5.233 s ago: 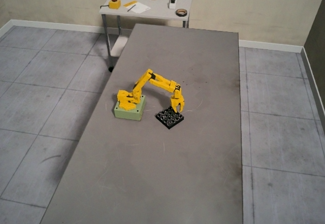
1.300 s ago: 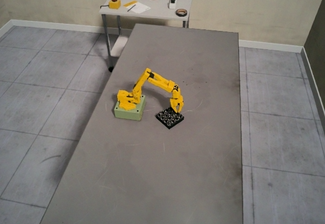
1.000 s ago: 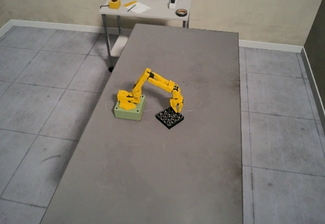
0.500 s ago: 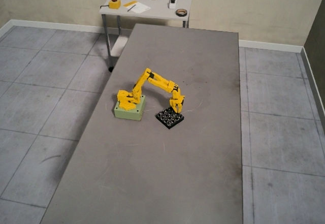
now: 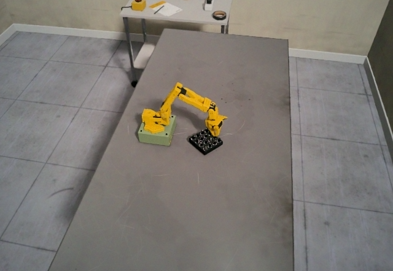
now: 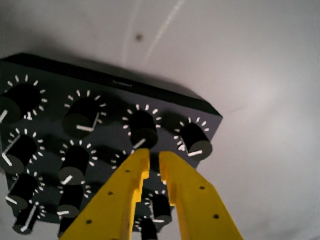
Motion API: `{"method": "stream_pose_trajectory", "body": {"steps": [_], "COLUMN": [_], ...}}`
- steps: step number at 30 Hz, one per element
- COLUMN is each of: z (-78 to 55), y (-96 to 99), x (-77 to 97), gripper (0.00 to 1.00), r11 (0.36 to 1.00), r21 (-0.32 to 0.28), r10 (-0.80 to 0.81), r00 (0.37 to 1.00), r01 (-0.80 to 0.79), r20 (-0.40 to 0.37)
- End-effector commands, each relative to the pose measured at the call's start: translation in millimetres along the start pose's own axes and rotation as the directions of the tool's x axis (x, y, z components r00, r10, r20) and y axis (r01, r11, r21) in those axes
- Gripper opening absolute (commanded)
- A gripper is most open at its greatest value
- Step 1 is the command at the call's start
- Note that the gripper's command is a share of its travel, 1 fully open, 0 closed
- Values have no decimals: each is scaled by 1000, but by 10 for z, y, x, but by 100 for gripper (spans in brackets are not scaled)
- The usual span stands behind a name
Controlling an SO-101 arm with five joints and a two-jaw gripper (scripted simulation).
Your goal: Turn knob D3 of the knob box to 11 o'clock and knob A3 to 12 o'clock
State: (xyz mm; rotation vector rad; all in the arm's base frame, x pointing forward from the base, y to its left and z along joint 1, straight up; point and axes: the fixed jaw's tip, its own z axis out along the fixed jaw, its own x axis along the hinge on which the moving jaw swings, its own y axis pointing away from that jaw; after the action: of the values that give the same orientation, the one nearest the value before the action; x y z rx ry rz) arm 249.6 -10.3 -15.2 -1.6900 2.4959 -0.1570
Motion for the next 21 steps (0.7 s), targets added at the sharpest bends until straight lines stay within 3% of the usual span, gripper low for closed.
{"method": "stream_pose_trajectory", "body": {"steps": [1,21], "z": [450,452], "y": [298,294], "x": [6,-11], "gripper": [1,1], "r11": [988,932], "r21": [-149,-128], "r10": [44,331], "r00": [998,939], "r01": [-51,-340], "r20": [-50,-91]}}
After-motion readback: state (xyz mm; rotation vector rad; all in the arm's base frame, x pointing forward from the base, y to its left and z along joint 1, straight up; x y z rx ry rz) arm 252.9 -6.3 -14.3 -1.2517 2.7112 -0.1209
